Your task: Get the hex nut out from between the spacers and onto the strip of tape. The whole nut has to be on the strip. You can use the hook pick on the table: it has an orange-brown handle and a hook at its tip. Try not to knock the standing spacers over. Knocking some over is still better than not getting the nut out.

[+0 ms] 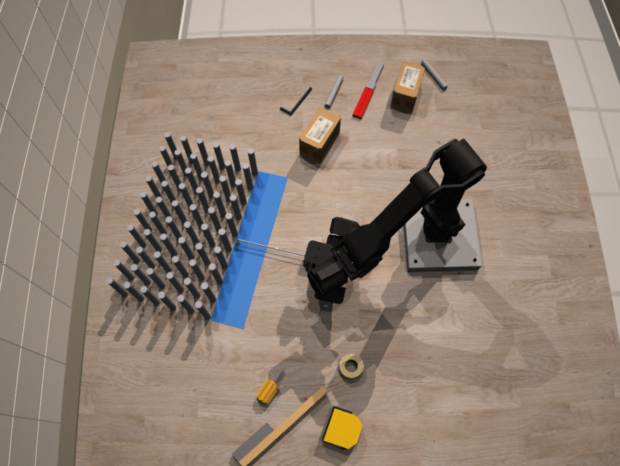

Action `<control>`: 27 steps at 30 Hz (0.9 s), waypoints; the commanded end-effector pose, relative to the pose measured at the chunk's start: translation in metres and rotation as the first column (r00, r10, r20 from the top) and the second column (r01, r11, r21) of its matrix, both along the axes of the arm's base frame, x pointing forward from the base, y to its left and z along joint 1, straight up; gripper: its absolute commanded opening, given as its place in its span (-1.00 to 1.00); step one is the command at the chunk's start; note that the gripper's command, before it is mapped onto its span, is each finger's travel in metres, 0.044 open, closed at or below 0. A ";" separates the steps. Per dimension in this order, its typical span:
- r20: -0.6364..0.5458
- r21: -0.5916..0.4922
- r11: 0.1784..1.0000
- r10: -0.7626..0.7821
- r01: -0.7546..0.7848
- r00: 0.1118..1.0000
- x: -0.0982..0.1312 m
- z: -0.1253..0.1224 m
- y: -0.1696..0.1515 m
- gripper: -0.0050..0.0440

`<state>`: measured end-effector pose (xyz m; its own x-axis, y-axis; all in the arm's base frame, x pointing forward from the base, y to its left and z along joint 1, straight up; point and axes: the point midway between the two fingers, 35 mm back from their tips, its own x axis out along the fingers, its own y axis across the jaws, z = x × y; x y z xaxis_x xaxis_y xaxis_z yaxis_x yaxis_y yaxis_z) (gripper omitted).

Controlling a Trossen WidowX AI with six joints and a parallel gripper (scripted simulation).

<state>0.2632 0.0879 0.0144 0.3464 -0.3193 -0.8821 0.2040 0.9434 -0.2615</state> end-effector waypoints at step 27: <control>0.029 0.015 1.000 -0.002 0.002 1.000 -0.009 0.032 0.005 -1.00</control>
